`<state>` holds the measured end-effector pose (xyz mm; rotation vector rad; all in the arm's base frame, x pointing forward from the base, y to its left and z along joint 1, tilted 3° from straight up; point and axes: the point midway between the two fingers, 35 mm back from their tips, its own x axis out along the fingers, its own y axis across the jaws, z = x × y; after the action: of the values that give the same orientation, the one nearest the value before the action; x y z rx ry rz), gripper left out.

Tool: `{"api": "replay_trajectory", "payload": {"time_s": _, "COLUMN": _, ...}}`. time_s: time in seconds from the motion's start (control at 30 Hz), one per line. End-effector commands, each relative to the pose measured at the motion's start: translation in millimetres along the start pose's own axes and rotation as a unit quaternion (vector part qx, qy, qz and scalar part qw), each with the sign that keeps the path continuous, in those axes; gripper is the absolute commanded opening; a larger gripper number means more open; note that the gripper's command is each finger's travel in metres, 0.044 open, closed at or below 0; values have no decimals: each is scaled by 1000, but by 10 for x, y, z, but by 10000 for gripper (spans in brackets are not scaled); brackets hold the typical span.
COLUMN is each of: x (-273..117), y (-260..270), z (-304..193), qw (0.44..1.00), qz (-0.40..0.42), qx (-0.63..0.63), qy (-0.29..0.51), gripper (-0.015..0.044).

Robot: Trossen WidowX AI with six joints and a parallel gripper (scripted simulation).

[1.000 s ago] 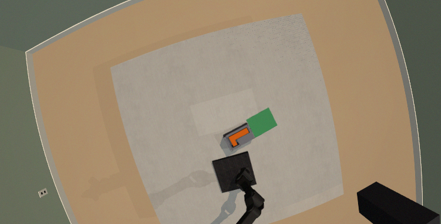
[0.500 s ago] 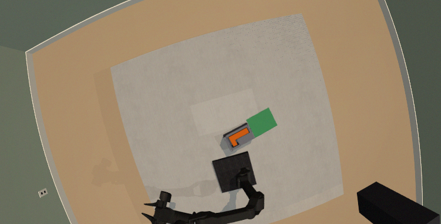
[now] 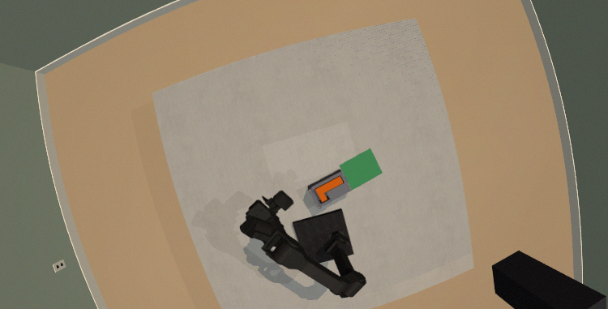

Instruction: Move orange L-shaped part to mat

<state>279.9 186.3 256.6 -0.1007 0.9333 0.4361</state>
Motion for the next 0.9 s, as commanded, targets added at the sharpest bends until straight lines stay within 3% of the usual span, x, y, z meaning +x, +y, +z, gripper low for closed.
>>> {"api": "replay_trajectory", "payload": {"time_s": 0.0, "x": 105, "y": -552, "z": -425, "qw": 995, "qz": -44, "qx": 21, "qy": 91, "gripper": 180}}
{"api": "replay_trajectory", "payload": {"time_s": 0.27, "x": -20, "y": -1328, "z": -1489, "qw": 950, "qz": -67, "qx": 109, "qy": 285, "gripper": 180}}
{"api": "replay_trajectory", "payload": {"time_s": 0.43, "x": -10, "y": -1340, "z": -1522, "qw": 949, "qz": -66, "qx": 111, "qy": 289, "gripper": 180}}
{"api": "replay_trajectory", "payload": {"time_s": 0.7, "x": 535, "y": -1381, "z": -1887, "qw": 949, "qz": -66, "qx": 111, "qy": 289, "gripper": 180}}
{"api": "replay_trajectory", "payload": {"time_s": 0.87, "x": 585, "y": -1382, "z": -1932, "qw": 949, "qz": -66, "qx": 111, "qy": 289, "gripper": 180}}
